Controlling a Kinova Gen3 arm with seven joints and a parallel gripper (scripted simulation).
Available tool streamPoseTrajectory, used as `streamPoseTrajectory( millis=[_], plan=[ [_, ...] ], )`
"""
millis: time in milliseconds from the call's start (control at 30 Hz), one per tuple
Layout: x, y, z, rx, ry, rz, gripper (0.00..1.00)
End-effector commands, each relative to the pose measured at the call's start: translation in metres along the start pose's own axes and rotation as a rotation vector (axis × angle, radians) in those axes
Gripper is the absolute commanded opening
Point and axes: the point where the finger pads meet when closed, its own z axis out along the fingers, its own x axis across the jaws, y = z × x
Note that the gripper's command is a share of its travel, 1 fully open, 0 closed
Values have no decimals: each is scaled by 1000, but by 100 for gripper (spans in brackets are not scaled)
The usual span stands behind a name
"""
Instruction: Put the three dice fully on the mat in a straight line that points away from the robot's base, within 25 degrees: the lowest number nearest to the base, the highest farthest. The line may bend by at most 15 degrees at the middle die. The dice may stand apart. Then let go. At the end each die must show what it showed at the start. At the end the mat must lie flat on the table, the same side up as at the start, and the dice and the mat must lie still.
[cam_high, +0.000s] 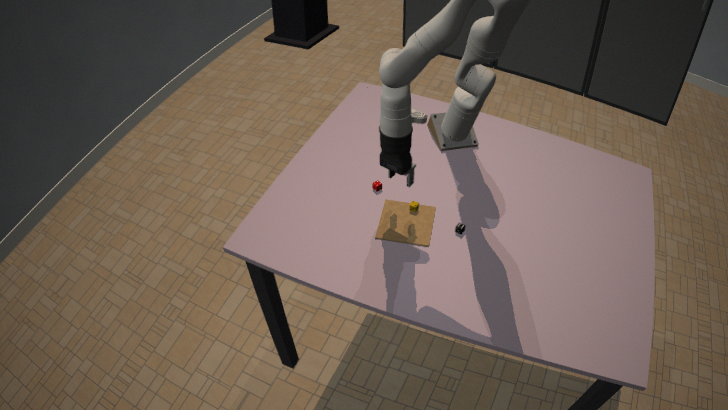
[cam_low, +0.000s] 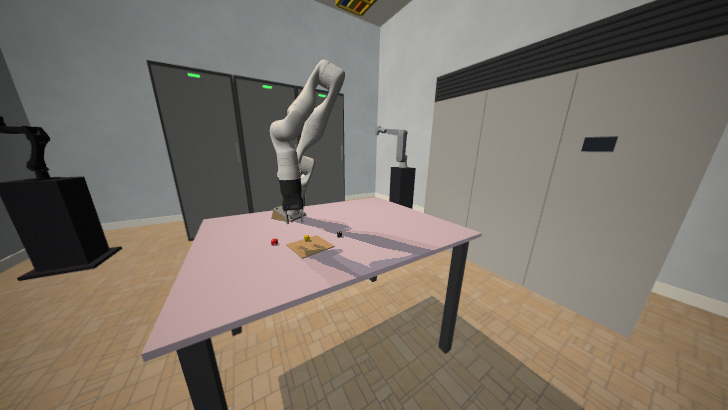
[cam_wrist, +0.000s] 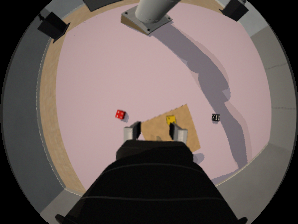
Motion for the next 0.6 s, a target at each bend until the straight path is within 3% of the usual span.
streamPoseTrajectory(
  millis=[0,100,200,233,567],
  plan=[
    [-43,-10,6,22,-29,130,100],
    [-78,-14,8,8,-31,248,100],
    [-86,-16,9,4,-33,274,100],
    [-86,-16,9,4,-33,274,70],
    [-86,-16,9,4,-33,274,70]
  ],
)
